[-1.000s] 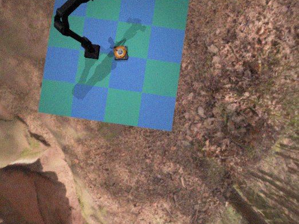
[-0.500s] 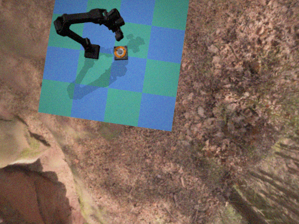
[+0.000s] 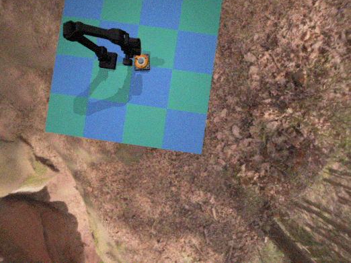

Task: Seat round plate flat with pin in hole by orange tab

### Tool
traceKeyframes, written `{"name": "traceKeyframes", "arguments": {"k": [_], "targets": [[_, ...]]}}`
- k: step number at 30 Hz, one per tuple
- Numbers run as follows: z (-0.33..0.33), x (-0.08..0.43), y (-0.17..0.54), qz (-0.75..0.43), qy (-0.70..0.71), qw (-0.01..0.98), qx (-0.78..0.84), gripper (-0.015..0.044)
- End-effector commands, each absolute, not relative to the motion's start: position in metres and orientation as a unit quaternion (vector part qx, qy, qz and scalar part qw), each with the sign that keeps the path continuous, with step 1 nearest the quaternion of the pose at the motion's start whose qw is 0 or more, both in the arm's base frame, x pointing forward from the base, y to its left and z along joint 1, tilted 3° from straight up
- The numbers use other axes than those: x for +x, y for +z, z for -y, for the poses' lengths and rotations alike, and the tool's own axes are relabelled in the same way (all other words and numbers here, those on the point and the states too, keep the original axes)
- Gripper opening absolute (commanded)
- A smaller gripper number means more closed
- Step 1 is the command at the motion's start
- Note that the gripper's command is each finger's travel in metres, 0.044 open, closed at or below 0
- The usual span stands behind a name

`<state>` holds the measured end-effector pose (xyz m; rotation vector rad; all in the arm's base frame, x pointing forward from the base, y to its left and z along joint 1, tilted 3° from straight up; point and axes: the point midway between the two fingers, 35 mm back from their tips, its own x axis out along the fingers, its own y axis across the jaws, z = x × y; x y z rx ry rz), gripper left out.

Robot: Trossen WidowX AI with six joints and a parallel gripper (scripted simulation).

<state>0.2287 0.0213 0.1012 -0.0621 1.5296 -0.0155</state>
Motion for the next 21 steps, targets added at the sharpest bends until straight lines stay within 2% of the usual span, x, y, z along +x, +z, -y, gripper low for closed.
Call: {"name": "traceKeyframes", "arguments": {"k": [1, 11, 21], "targets": [[-0.021, 0.224, 0.096, -0.698, -0.011, 0.715, -0.022, 0.0], [-0.02, 0.225, 0.053, -0.698, -0.011, 0.715, -0.022, 0.0], [-0.023, 0.224, 0.05, -0.698, -0.011, 0.715, -0.022, 0.0]]}}
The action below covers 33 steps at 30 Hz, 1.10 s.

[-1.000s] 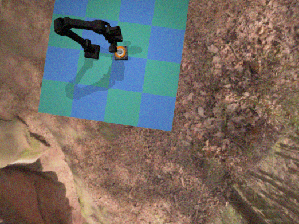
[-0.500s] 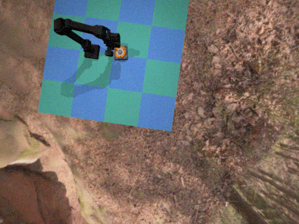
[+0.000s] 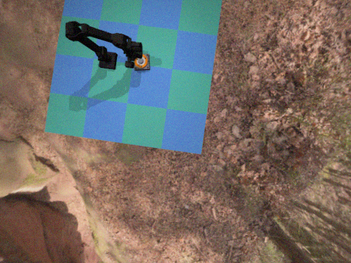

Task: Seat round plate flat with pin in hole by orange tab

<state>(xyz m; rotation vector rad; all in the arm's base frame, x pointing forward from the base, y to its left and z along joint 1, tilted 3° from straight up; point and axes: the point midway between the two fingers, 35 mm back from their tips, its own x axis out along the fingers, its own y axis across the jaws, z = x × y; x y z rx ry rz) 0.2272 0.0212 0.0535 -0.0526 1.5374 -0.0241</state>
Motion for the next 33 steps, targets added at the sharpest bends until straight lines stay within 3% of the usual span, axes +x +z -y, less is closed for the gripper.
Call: {"name": "traceKeyframes", "arguments": {"k": [1, 33], "targets": [[-0.024, 0.224, 0.05, -0.698, -0.011, 0.715, -0.022, 0.0], [-0.062, 0.242, 0.049, -0.698, -0.01, 0.716, -0.021, 0.0]]}}
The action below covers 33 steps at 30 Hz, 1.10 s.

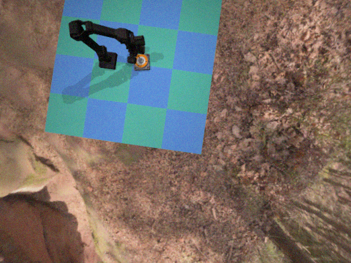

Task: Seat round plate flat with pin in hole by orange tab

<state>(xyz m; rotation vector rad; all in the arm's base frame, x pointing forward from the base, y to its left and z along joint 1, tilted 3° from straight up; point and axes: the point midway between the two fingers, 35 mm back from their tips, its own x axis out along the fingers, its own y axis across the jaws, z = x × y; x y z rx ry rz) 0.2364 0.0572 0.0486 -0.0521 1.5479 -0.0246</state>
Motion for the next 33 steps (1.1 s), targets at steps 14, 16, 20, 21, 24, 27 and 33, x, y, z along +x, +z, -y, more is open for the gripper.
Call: {"name": "traceKeyframes", "arguments": {"k": [14, 16, 20, 21, 24, 27, 33], "targets": [[-0.071, 0.256, 0.05, -0.698, -0.01, 0.716, -0.02, 0.0], [-0.072, 0.258, 0.05, -0.698, -0.01, 0.716, -0.02, 0.0], [-0.074, 0.262, 0.051, -0.697, -0.009, 0.716, -0.02, 0.0], [-0.075, 0.263, 0.051, -0.697, -0.009, 0.716, -0.02, 0.0], [-0.076, 0.267, 0.051, -0.697, -0.009, 0.716, -0.02, 0.0], [-0.076, 0.27, 0.052, -0.697, -0.009, 0.717, -0.02, 0.0], [-0.076, 0.277, 0.052, -0.697, -0.009, 0.717, -0.02, 0.0]]}}
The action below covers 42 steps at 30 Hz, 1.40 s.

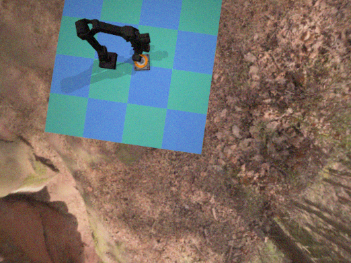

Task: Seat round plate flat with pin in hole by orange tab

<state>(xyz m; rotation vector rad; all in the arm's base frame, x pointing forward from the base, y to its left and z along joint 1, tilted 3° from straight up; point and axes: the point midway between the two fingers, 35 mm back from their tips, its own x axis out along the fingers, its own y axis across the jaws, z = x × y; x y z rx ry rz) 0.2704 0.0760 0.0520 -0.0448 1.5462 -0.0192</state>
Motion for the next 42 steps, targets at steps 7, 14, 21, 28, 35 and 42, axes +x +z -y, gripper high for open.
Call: {"name": "traceKeyframes", "arguments": {"k": [7, 14, 21, 28, 35, 42], "targets": [[-0.075, 0.286, 0.053, -0.697, -0.009, 0.717, -0.02, 0.0], [-0.073, 0.295, 0.054, -0.696, -0.01, 0.717, -0.02, 0.0], [-0.069, 0.303, 0.055, -0.696, -0.01, 0.718, -0.02, 0.0], [-0.063, 0.311, 0.057, -0.696, -0.01, 0.718, -0.021, 0.0], [-0.057, 0.317, 0.058, -0.696, -0.01, 0.718, -0.021, 0.0], [-0.052, 0.321, 0.058, -0.696, -0.01, 0.718, -0.021, 0.0]]}}
